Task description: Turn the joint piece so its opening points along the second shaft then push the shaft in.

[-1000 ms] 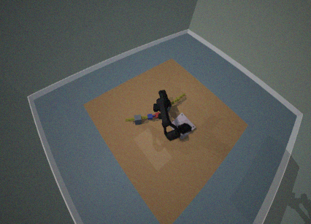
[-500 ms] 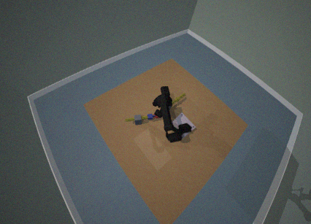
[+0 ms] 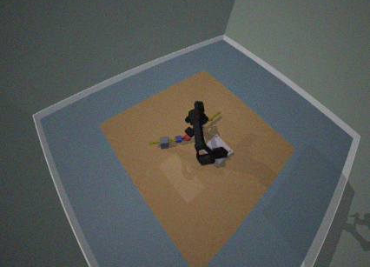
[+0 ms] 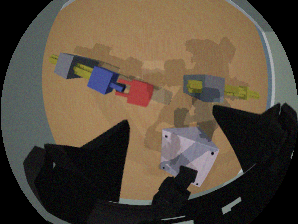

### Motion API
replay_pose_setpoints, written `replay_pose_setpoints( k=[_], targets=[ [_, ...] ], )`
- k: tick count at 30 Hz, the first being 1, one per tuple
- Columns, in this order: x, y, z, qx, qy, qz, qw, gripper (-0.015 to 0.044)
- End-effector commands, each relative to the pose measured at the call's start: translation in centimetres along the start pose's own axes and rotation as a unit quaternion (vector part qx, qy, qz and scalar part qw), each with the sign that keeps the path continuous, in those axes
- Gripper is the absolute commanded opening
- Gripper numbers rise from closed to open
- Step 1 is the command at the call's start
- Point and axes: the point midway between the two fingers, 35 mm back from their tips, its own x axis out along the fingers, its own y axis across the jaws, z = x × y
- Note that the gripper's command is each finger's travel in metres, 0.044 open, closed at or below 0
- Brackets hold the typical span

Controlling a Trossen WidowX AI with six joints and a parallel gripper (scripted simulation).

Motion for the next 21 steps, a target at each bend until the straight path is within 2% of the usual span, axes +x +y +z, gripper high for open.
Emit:
replay_pose_setpoints(
  k=[1,7,21],
  targets=[
    [0.89,-1.07,-0.86,0.046,0.029,0.004,0.998,0.0440],
    [1.10,-1.28,-1.01,0.066,0.034,0.005,0.997,0.0440],
    [1.68,-1.43,-1.08,0.279,0.034,0.018,0.960,0.0440]
  ],
)
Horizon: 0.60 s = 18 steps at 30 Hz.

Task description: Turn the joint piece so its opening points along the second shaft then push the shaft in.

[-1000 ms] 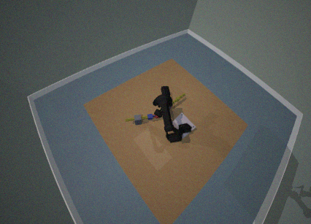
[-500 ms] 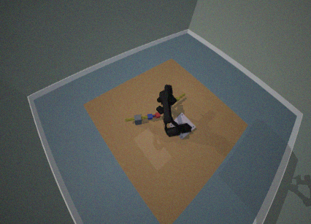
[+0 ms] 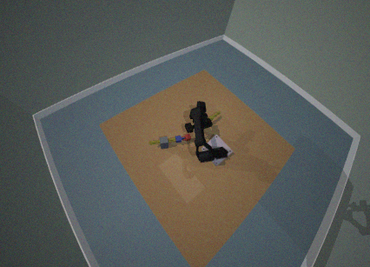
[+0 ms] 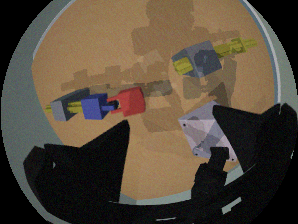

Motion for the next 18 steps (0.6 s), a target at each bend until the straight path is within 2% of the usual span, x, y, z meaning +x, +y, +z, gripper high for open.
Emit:
replay_pose_setpoints(
  k=[1,18],
  targets=[
    [0.23,-0.11,-0.01,0.051,0.002,0.007,0.999,0.0440],
    [0.92,-0.31,0.03,0.312,0.015,0.029,0.950,0.0440]
  ],
)
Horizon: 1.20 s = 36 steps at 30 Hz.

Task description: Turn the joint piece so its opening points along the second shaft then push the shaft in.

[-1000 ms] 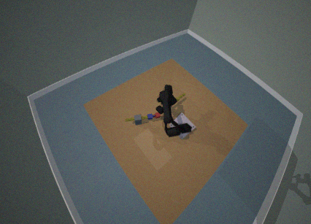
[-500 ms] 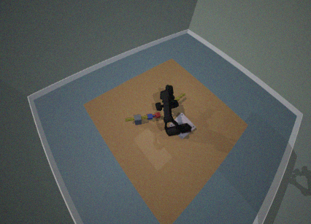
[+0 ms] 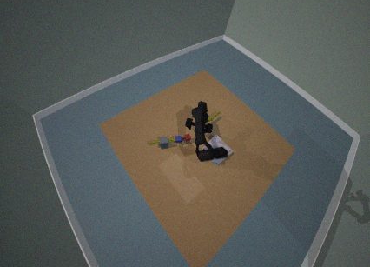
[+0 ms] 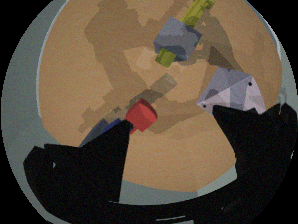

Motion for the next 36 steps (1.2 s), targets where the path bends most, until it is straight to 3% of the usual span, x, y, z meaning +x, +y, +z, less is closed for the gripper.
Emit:
replay_pose_setpoints(
  k=[1,14,28,36],
  targets=[
    [0.2,-0.1,0.0,0.051,0.005,0.006,0.999,0.0440],
    [0.7,-0.2,0.2,0.252,0.021,0.016,0.967,0.0440],
    [1.2,-0.4,0.3,0.457,0.042,0.020,0.888,0.0440],
    [1.9,-0.4,0.4,0.477,0.044,0.020,0.877,0.0440]
  ],
)
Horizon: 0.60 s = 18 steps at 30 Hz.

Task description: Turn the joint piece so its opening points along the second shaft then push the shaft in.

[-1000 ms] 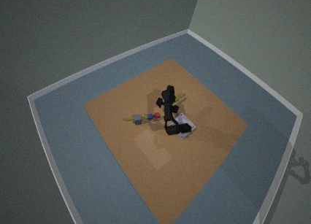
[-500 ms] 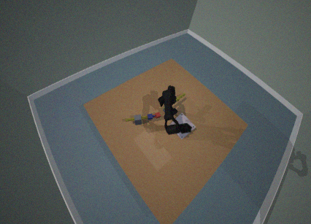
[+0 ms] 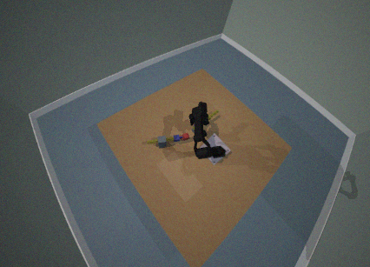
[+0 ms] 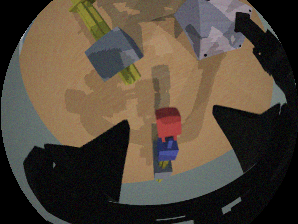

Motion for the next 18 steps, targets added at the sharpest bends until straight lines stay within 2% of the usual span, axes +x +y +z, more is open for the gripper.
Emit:
replay_pose_setpoints(
  k=[1,18],
  targets=[
    [1.0,0.0,0.2,0.005,0.002,-0.001,1.000,0.0440],
    [7.6,-0.2,1.3,0.004,0.005,-0.002,1.000,0.0440]
  ],
)
